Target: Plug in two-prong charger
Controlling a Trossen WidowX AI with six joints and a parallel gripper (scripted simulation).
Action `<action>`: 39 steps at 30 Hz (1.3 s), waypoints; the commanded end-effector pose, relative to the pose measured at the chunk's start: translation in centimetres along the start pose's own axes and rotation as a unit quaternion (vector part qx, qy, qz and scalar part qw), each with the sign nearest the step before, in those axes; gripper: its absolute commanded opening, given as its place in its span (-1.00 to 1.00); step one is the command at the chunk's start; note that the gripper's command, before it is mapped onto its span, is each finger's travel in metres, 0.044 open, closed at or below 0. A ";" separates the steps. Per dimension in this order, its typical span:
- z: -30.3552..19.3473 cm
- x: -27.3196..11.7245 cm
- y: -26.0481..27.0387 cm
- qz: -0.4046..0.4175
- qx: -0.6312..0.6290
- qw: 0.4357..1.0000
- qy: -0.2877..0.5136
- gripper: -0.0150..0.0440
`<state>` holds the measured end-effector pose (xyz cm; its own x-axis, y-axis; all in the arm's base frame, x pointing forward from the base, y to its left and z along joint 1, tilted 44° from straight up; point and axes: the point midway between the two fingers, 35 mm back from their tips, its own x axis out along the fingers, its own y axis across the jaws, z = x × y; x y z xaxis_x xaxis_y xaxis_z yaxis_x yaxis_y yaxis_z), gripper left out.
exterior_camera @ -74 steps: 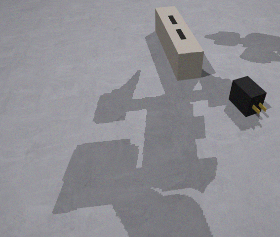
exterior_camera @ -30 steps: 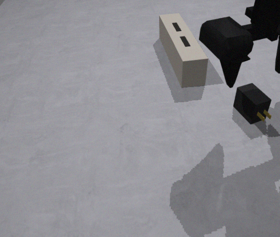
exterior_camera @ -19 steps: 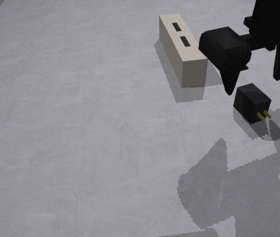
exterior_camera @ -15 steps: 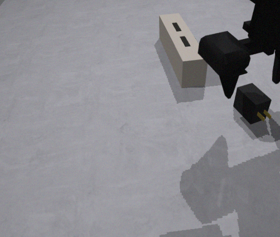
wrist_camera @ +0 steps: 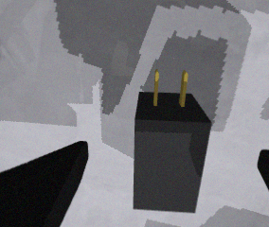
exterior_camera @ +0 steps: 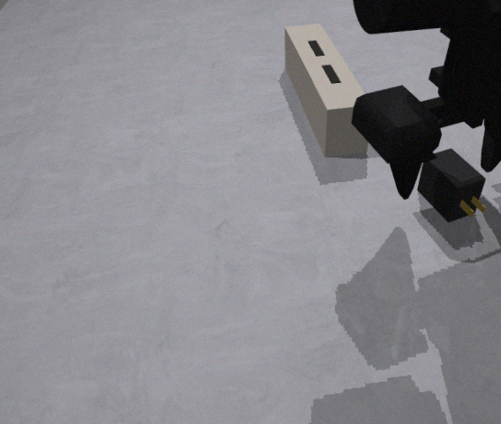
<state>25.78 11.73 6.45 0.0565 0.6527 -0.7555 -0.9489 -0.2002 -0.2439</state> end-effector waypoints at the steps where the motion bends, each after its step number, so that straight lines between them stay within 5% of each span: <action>1: 0.0 0.7 0.3 0.004 0.003 1.000 0.001 1.00; 8: 0.1 1.4 0.3 0.004 0.003 1.000 0.000 1.00; 19: 0.2 1.1 0.1 0.001 0.000 1.000 -0.002 0.02; 26: 0.2 1.1 0.1 0.001 0.000 1.000 -0.002 -0.14; 30: 0.0 0.5 0.1 0.002 0.001 1.000 -0.001 -0.49; 39: -0.5 -2.9 0.1 0.004 0.003 1.000 0.002 -0.49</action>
<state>25.56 10.07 7.60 0.0452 0.6456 -0.7623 -0.9526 -0.2018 -0.2274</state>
